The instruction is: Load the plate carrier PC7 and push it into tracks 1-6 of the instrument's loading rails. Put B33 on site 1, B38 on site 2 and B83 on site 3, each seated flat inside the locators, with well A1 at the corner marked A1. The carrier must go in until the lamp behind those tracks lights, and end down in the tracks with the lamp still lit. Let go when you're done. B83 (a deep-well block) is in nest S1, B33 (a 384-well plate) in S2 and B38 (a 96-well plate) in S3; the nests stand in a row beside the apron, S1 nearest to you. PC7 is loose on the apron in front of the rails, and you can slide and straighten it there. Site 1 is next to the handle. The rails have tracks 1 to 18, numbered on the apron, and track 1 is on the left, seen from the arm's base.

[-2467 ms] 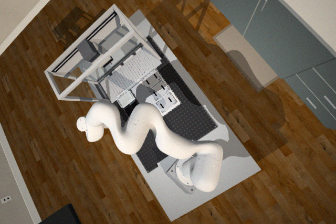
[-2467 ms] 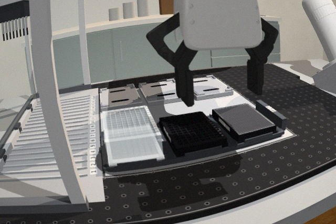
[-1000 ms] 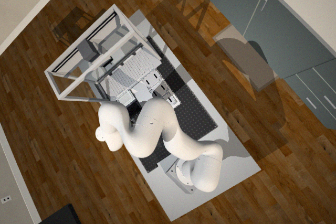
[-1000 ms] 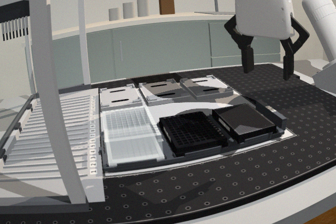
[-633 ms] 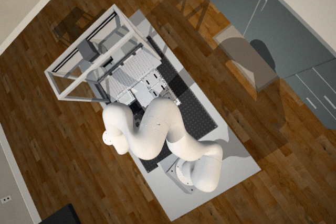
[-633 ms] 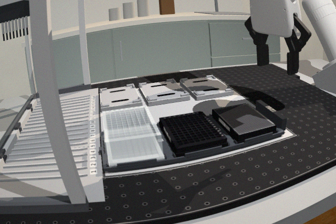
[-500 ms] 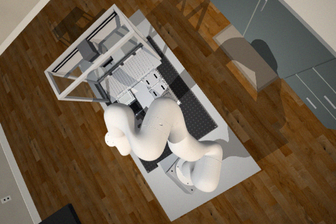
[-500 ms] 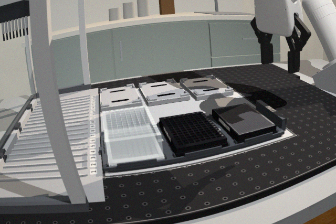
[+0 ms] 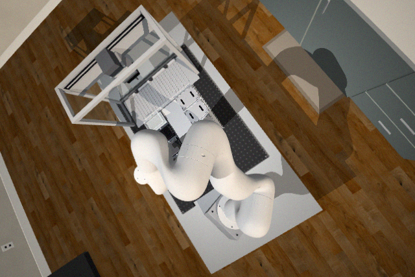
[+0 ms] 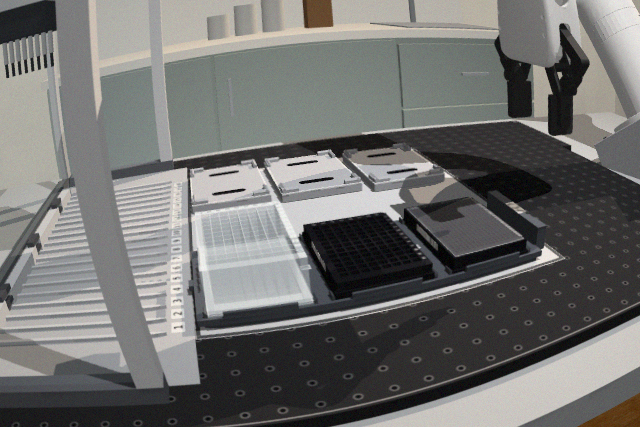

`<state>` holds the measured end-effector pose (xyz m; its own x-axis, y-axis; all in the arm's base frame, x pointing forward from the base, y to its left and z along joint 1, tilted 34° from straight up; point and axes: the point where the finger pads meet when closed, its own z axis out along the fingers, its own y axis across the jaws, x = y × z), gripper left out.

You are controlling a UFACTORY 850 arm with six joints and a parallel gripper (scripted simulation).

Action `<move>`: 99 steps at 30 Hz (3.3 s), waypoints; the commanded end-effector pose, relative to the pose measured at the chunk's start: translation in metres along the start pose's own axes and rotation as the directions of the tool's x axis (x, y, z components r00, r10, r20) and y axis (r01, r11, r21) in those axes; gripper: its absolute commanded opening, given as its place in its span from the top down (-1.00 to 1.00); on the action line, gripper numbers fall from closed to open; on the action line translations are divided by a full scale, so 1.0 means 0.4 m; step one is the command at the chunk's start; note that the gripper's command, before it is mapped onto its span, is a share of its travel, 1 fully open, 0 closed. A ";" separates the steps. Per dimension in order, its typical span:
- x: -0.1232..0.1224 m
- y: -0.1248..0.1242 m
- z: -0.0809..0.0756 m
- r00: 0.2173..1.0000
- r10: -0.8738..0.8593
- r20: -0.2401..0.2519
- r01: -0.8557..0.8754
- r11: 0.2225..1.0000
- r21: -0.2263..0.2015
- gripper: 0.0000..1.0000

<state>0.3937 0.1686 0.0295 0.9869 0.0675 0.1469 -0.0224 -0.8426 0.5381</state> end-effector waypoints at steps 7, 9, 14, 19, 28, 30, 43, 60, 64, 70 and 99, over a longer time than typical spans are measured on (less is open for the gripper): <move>0.001 -0.001 0.023 1.000 0.001 -0.001 -0.001 1.000 0.001 -0.63; 0.001 -0.001 0.032 1.000 0.001 -0.001 -0.001 1.000 0.001 -0.63; 0.001 -0.001 0.044 1.000 0.001 -0.001 -0.001 1.000 0.001 -0.63; 0.001 -0.001 0.065 1.000 0.001 -0.001 -0.001 1.000 0.001 -0.63; 0.001 -0.001 0.103 1.000 0.000 -0.001 0.000 1.000 0.001 -0.63; 0.001 -0.001 0.103 1.000 0.000 -0.001 0.000 1.000 0.001 -0.63; 0.001 -0.001 0.157 1.000 0.000 -0.001 0.000 1.000 0.001 -0.63; 0.001 -0.001 0.216 1.000 0.000 -0.001 0.000 1.000 0.001 -0.63; 0.001 -0.001 0.216 1.000 0.000 -0.001 0.000 1.000 0.001 -0.63; 0.001 -0.001 0.218 1.000 0.000 -0.001 0.000 1.000 0.001 -0.63; 0.001 -0.001 0.259 1.000 0.000 -0.001 0.000 1.000 0.001 -0.63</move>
<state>0.4101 0.1131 -0.0564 0.9869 0.0675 0.1467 -0.0224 -0.8425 0.5383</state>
